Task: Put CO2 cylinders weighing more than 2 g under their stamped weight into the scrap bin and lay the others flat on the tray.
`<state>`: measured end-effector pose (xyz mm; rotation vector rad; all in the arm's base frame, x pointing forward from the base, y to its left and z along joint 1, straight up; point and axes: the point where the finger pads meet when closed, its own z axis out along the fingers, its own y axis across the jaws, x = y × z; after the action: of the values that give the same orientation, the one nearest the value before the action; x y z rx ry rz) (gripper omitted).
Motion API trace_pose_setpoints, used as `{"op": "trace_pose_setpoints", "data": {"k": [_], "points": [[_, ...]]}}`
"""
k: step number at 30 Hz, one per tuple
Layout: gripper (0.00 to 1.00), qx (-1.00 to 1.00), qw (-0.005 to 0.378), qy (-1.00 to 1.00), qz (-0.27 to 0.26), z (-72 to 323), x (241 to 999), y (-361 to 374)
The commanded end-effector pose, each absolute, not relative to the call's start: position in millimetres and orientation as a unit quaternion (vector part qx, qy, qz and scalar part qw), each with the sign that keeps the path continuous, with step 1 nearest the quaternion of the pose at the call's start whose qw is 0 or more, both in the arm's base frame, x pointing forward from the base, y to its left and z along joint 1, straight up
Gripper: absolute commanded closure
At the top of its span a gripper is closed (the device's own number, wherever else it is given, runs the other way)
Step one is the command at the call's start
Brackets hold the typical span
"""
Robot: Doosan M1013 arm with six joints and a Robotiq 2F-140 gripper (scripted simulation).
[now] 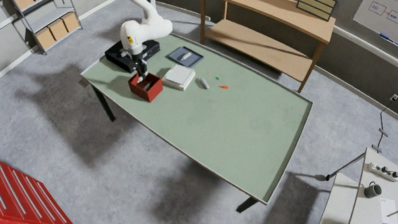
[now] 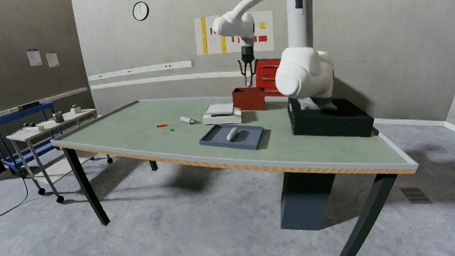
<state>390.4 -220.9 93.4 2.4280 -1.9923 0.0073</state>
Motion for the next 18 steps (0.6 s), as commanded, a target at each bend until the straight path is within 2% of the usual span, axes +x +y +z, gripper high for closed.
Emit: {"op": "trace_pose_setpoints", "data": {"k": [1,18], "points": [[0.90,0.773,0.000,-0.634,0.003,92.0,390.9,-221.1],[0.90,0.773,0.000,-0.634,0.003,81.4,391.0,-221.2]]}}
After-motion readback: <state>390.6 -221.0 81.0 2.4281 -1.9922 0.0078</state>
